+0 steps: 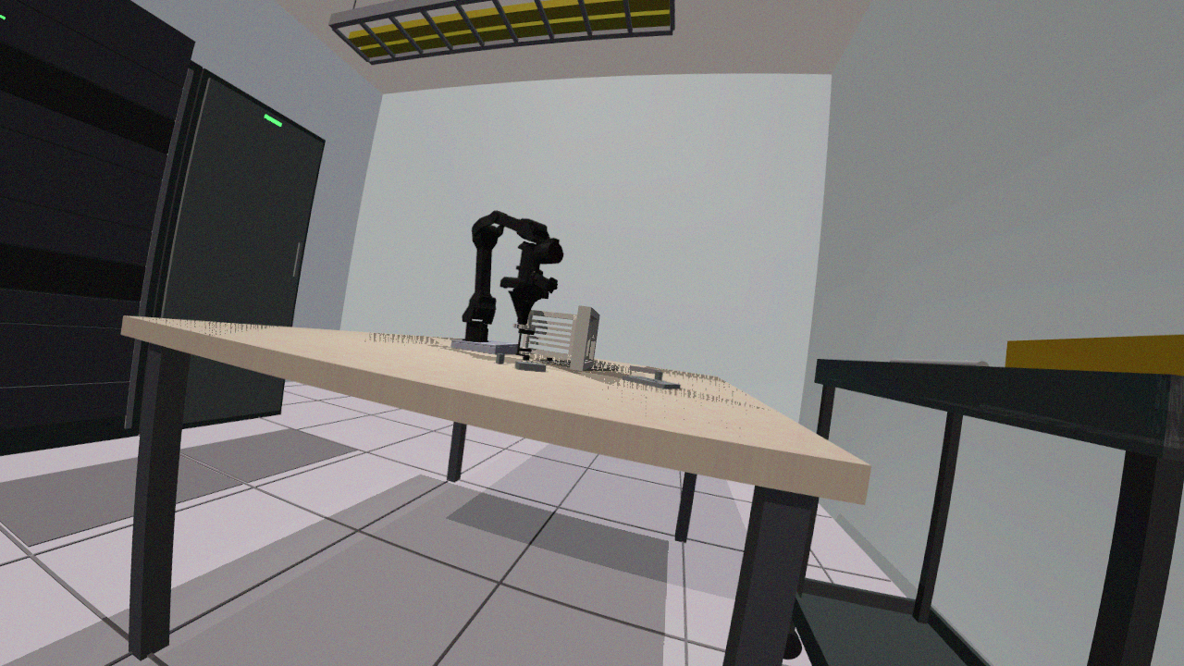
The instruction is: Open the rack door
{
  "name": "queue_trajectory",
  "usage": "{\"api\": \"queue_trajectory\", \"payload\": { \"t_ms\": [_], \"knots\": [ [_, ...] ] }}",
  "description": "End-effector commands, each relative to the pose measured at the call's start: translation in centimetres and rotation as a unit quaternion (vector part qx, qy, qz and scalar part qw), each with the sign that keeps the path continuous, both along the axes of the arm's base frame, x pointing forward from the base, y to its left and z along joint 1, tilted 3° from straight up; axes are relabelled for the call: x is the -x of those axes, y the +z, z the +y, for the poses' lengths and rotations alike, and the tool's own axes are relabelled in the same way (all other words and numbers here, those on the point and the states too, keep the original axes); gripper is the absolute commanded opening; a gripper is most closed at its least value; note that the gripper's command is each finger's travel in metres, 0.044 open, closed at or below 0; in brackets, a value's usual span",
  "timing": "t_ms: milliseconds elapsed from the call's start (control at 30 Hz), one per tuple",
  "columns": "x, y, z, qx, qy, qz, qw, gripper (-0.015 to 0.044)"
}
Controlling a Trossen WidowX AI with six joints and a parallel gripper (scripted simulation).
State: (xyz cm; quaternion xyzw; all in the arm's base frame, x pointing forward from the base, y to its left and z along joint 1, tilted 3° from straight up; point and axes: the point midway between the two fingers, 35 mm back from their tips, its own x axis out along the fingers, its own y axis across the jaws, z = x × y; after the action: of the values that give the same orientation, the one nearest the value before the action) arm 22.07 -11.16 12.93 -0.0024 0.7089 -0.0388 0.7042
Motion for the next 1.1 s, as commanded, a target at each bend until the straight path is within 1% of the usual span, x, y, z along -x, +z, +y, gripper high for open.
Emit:
{"api": "queue_trajectory", "payload": {
  "t_ms": [0, 667, 1067],
  "knots": [
    [-0.2, 0.1, -0.7, 0.001, 0.031, 0.001, 1.0, 0.0024],
    [-1.5, 0.4, -5.0, 0.002, 0.172, 0.009, 0.985, 0.0024],
    [-1.5, 0.4, -5.2, 0.002, 0.176, 0.01, 0.984, 0.0024]
  ]
}}
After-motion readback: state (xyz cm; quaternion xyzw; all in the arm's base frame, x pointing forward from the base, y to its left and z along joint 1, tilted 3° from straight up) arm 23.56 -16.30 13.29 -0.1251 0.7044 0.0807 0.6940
